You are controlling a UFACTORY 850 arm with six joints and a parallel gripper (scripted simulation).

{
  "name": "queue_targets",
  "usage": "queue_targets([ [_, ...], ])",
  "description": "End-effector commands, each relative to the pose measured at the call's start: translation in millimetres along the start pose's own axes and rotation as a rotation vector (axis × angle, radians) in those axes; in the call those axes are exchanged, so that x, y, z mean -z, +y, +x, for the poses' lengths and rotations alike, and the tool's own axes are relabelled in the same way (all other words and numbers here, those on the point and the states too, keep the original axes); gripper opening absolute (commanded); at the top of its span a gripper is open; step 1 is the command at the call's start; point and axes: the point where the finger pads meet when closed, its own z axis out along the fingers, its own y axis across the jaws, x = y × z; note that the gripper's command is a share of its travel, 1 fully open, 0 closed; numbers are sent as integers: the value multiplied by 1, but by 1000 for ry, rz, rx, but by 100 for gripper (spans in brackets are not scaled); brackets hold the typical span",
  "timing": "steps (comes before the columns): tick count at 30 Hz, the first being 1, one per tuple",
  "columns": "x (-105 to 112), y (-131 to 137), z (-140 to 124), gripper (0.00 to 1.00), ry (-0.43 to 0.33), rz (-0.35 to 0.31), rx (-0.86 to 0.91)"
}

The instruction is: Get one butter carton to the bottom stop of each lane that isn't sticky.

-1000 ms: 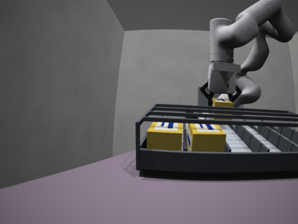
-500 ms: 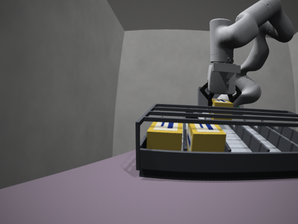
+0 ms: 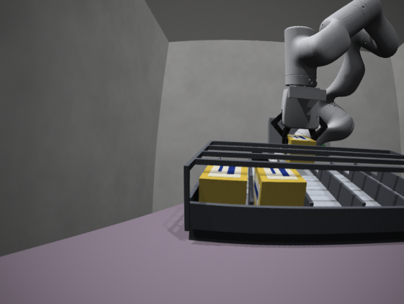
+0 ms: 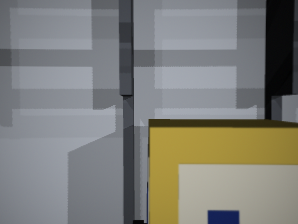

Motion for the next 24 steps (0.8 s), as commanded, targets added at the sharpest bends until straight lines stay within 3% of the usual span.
queue_targets([
  [1, 1, 0, 0, 0, 2, -1, 0],
  [24, -2, 1, 0, 0, 2, -1, 0],
])
